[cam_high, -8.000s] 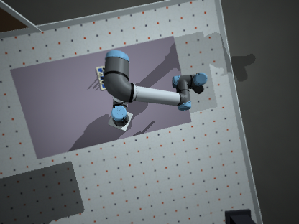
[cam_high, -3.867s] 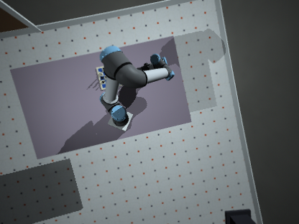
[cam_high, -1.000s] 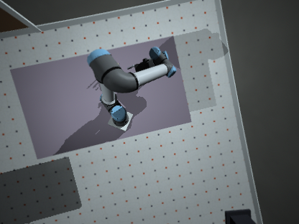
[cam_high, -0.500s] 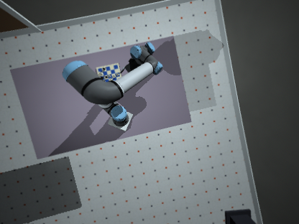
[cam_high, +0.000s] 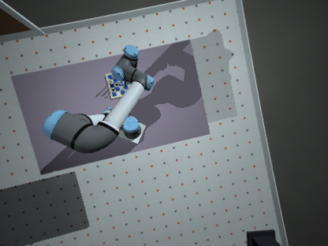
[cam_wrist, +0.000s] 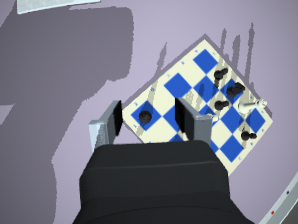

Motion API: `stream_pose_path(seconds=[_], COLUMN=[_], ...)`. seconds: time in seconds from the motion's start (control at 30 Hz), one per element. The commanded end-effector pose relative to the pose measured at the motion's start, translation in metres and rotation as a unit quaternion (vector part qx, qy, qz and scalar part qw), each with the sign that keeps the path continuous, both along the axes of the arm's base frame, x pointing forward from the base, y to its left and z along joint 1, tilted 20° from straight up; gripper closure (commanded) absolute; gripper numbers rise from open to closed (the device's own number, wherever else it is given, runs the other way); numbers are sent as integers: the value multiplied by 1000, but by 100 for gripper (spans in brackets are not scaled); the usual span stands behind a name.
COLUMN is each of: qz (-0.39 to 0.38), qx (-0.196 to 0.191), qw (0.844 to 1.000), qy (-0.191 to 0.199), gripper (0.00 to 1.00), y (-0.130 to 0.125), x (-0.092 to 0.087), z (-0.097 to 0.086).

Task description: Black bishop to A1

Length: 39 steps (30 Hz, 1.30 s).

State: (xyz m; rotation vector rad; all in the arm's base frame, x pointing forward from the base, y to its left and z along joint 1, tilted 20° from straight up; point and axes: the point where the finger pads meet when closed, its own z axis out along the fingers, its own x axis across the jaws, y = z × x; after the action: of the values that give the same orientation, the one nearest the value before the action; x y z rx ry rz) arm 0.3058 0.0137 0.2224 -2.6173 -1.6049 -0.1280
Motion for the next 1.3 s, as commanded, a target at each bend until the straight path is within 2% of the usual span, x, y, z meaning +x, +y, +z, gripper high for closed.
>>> stream_pose_path(seconds=[0.0, 0.17, 0.33, 0.9, 1.03, 1.2, 1.27], qz=[43, 70, 82, 84, 84, 83, 83], qx=[-74, -117, -138, -143, -142, -142, -142], qw=[994, 985, 978, 976, 977, 977, 977], qy=[-63, -109, -133, -139, -137, -137, -136], gripper=[0, 0, 0, 0, 0, 0, 0], y=[4, 11, 14, 14, 14, 8, 8], x=[-2, -6, -9, -8, -8, 3, 4], z=[3, 8, 11, 13, 8, -25, -28])
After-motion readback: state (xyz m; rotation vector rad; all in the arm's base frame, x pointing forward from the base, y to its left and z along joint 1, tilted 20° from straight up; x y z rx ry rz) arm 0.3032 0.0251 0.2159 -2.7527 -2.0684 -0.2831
